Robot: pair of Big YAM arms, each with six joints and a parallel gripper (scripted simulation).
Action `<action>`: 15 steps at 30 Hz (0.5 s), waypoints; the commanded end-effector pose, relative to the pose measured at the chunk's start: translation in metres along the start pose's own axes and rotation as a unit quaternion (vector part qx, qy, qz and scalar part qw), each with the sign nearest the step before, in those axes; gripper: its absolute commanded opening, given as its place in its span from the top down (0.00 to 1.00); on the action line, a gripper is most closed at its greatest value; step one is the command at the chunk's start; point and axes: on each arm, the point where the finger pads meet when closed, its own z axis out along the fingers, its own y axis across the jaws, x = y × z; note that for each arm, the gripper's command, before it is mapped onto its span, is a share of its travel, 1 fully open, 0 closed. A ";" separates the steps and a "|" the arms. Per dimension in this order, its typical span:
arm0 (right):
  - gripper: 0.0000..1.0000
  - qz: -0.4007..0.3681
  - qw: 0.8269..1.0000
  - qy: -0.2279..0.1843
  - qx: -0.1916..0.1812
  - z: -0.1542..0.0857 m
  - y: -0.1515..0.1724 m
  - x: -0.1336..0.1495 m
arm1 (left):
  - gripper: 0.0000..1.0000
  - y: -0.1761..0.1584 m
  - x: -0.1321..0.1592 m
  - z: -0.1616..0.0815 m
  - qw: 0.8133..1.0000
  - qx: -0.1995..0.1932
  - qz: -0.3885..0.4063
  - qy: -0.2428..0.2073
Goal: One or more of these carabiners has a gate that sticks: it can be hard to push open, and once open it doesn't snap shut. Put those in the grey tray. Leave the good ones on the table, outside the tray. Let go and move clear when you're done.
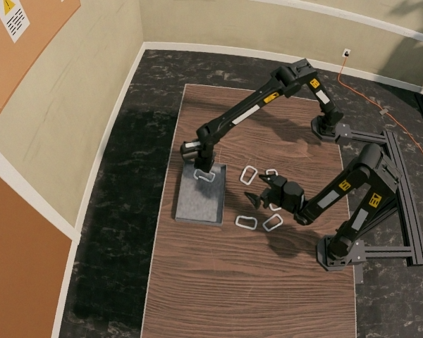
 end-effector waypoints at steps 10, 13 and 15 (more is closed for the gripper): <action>1.00 0.006 1.000 -0.007 -0.006 0.045 0.008 -0.013 | 0.00 -0.001 -0.014 0.003 1.000 0.002 0.006 -0.021; 1.00 0.006 1.000 -0.017 -0.016 0.039 0.014 -0.020 | 0.00 -0.001 -0.014 0.003 1.000 0.002 0.006 -0.021; 1.00 0.006 1.000 -0.022 -0.020 0.031 0.016 -0.022 | 0.00 -0.001 -0.014 0.003 1.000 0.002 0.006 -0.021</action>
